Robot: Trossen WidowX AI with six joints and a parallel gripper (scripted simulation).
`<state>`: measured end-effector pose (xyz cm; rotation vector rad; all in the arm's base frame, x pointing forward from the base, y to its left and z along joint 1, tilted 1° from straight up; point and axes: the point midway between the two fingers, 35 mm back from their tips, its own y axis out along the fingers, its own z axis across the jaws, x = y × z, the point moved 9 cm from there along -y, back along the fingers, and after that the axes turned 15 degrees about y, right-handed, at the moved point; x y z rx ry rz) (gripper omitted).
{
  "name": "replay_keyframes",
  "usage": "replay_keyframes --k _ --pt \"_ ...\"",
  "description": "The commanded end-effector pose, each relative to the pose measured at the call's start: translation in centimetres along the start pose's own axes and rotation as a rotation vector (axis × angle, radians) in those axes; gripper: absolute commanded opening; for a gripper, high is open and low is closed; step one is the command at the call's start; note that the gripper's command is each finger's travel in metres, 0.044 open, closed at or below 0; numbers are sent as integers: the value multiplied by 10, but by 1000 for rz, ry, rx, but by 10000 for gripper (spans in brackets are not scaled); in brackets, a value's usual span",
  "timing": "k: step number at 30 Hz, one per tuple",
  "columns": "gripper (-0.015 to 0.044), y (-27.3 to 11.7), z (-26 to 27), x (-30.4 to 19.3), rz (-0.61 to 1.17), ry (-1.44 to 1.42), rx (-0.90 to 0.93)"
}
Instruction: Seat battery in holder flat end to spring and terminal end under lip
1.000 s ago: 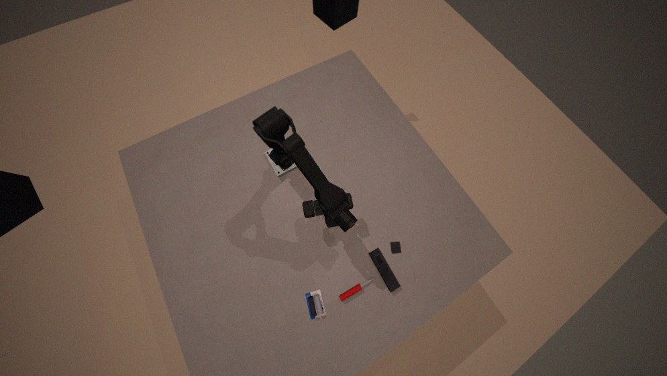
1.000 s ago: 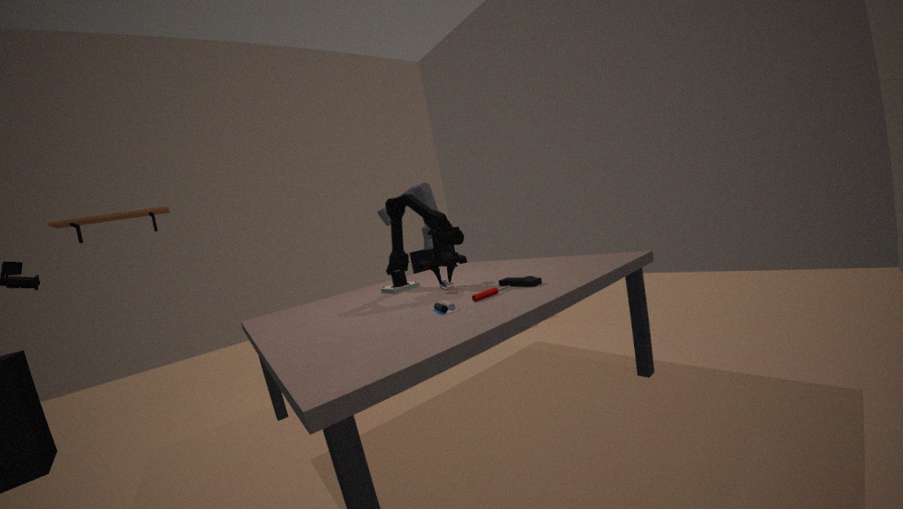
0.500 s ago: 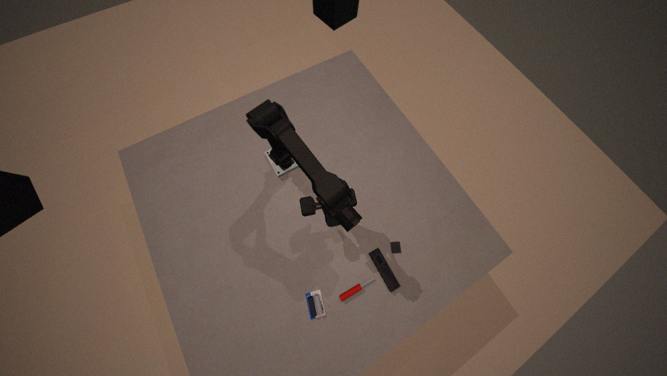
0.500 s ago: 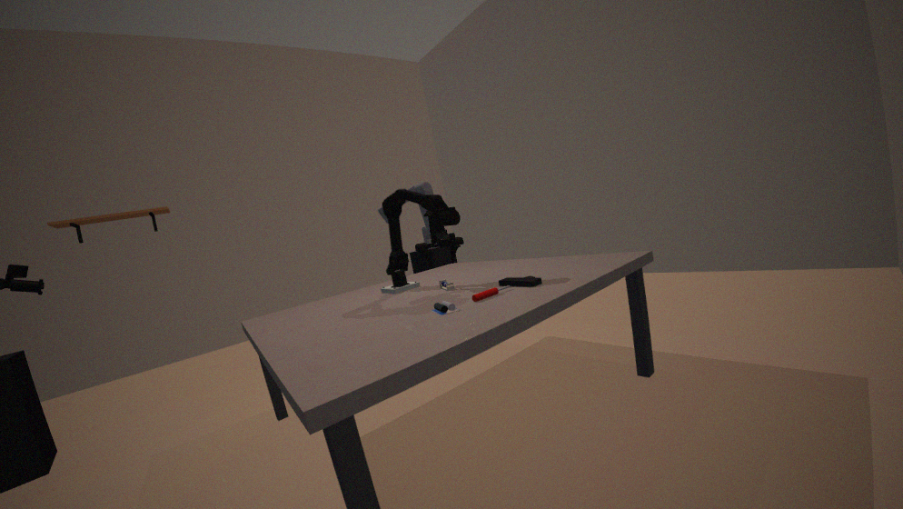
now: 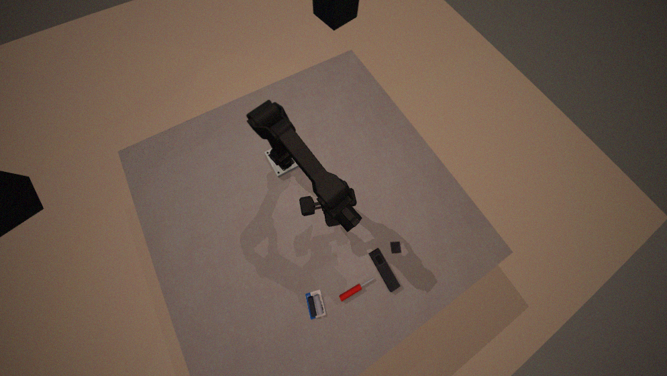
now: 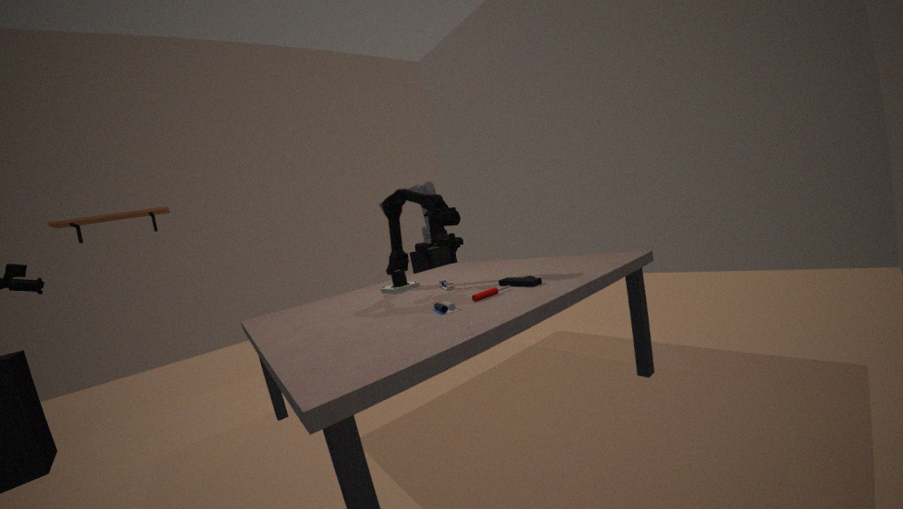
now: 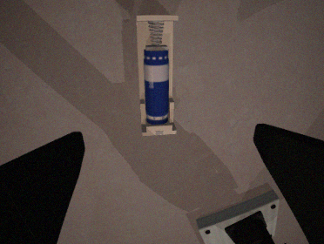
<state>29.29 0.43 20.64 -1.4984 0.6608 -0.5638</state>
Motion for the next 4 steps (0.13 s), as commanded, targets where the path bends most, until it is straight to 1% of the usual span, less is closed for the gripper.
replay_keyframes --k 1,4 --pt "440 0 0 0 1 -1 0" --pt "440 0 0 0 1 -1 0"
